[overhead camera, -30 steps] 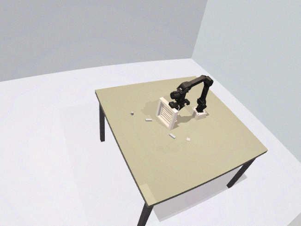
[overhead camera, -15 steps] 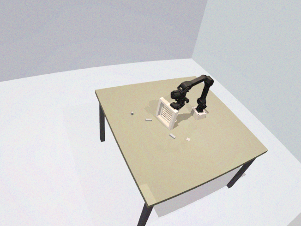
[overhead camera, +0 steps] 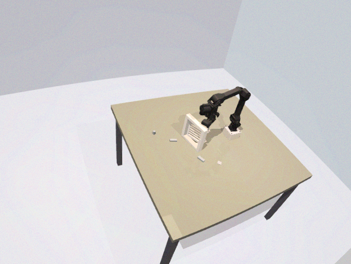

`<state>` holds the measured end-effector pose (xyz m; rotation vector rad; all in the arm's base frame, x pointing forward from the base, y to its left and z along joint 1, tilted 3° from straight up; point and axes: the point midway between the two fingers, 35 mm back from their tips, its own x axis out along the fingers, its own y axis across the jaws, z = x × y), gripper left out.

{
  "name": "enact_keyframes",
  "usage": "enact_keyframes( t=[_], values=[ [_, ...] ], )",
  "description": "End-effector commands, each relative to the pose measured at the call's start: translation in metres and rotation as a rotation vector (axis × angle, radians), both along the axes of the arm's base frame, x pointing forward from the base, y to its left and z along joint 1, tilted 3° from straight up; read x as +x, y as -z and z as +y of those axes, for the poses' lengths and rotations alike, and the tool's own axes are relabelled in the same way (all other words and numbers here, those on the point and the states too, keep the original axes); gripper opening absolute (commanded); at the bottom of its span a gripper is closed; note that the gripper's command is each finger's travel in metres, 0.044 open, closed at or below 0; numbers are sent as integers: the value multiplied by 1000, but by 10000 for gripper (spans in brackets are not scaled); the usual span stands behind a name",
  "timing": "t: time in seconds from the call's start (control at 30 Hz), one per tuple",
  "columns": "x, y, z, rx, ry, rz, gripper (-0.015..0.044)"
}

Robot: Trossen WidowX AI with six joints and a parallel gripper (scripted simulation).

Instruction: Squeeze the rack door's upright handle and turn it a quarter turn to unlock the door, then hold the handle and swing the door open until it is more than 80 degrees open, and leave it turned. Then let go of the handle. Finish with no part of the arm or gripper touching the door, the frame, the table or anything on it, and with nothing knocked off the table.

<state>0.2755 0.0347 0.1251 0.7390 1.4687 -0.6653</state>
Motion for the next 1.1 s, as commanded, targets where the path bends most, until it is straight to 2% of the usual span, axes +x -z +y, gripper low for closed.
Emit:
enact_keyframes(
  t=[0.0,1.07],
  values=[
    [-2,0,-4,-2,-71,-14,10],
    [-24,3,-60,-13,-537,-32,10]
  ],
)
